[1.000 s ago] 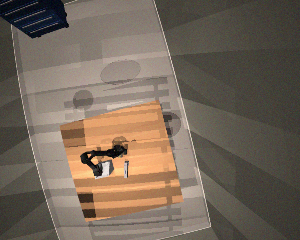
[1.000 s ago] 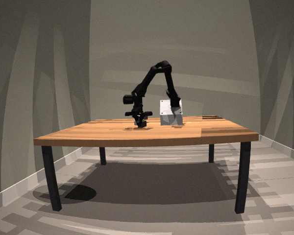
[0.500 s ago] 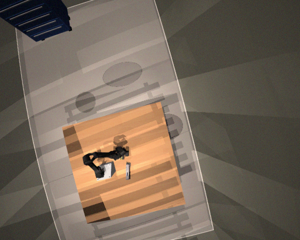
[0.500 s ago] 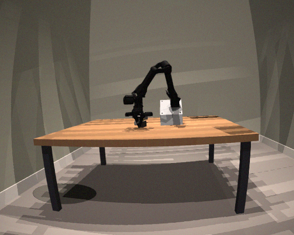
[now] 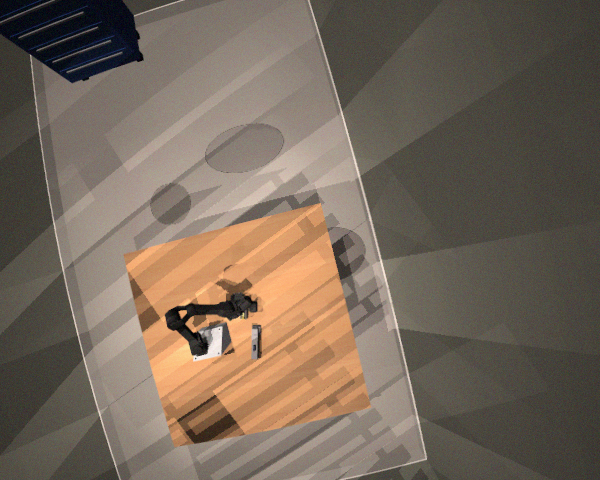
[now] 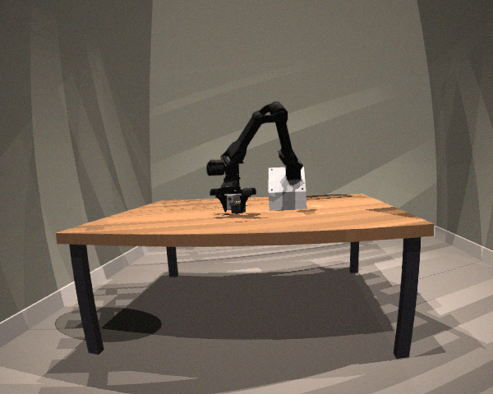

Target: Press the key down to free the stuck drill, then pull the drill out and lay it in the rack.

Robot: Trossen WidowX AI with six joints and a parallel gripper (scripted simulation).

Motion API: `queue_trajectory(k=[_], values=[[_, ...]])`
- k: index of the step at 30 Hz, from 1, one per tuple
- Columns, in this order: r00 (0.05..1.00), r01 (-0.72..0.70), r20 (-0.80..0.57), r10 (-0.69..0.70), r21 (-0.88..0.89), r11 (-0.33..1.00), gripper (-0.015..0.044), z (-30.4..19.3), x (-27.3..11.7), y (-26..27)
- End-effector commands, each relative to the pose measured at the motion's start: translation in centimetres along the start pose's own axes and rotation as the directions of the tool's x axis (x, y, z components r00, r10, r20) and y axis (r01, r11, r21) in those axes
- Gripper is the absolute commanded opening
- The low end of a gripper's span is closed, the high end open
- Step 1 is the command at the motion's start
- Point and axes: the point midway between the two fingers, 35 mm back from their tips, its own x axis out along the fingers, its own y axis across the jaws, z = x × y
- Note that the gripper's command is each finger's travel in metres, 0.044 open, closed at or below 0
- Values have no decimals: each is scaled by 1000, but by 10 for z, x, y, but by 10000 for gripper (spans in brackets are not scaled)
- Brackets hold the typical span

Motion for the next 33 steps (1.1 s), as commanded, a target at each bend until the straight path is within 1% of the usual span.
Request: queue_trajectory(k=[1,2,18,20,21,23,26,33], values=[[1000,0,-1,0,0,1000,420,0,0,0],[1000,-1,-3,1,2,1000,440,0,-2,0],[1000,-3,-20,4,14,1000,440,0,-77,-1],[1000,-3,-20,4,14,1000,440,1,-80,-1],[1000,-8,-28,9,29,1000,440,-2,-71,1],[999,-22,-25,23,42,999,440,12,-65,14],[998,-58,-15,59,73,996,440,39,-52,47],[984,-179,25,177,161,971,440,87,-38,142]])
